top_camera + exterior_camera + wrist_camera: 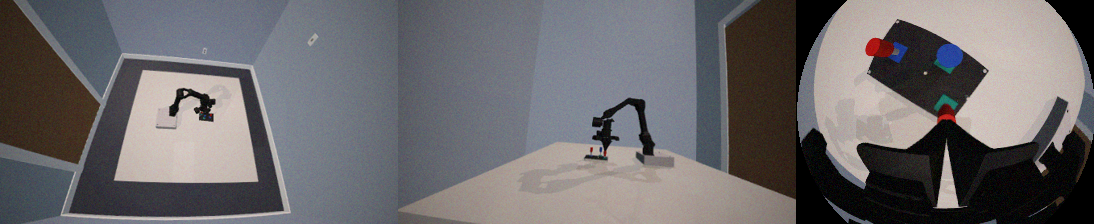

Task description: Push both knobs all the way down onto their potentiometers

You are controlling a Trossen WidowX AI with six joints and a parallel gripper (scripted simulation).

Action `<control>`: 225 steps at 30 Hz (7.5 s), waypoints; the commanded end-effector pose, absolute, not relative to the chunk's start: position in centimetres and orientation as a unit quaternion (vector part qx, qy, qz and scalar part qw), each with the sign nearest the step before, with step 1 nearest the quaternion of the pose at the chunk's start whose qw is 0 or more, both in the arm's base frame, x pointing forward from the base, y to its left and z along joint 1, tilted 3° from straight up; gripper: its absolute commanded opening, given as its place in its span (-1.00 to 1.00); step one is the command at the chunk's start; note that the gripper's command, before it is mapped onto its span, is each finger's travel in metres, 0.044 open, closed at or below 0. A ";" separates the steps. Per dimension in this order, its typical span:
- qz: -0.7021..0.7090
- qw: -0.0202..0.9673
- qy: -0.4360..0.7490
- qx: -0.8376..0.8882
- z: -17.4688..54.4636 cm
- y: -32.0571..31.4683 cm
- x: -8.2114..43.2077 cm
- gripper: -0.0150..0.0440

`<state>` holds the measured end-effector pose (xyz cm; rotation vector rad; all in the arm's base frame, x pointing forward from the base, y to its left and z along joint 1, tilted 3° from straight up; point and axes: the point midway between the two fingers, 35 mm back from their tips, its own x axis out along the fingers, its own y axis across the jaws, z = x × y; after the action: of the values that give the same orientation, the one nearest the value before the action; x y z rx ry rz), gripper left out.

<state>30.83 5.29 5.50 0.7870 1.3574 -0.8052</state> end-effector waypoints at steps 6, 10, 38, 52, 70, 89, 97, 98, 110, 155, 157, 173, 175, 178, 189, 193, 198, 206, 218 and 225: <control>-0.353 0.636 0.595 0.342 4.8 5.2 31.0 -0.49; -0.353 0.636 0.595 0.342 4.7 5.2 31.0 -0.49; -0.353 0.636 0.595 0.342 4.3 5.2 31.0 -0.49; -0.353 0.636 0.595 0.342 4.1 5.2 31.0 -0.49; -0.353 0.636 0.595 0.342 3.9 5.2 31.0 -0.49; -0.353 0.636 0.595 0.342 3.7 5.2 31.0 -0.49; -0.353 0.636 0.595 0.342 3.5 5.2 31.0 -0.49; -0.353 0.636 0.595 0.342 3.5 5.2 31.0 -0.49; -0.353 0.636 0.595 0.342 3.5 5.1 31.0 -0.49; -0.353 0.636 0.595 0.342 3.2 5.1 31.0 -0.49; -0.353 0.636 0.595 0.342 3.2 5.1 31.0 -0.49; -0.353 0.636 0.595 0.342 3.2 5.1 31.0 -0.49; -0.353 0.636 0.595 0.342 3.2 5.1 31.0 -0.49; -0.353 0.636 0.595 0.342 3.2 5.1 31.0 -0.49; -0.353 0.636 0.595 0.342 3.1 5.1 31.0 -0.49; -0.353 0.636 0.595 0.342 3.1 5.1 31.0 -0.49; -0.353 0.636 0.595 0.342 3.1 5.1 31.0 -0.49; -0.353 0.636 0.595 0.342 3.0 5.1 31.0 -0.49; -0.353 0.636 0.595 0.342 2.9 5.1 31.0 -0.49; -0.353 0.636 0.595 0.342 2.9 5.1 31.0 -0.49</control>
<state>30.76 5.24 4.53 0.7915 1.3467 -0.7945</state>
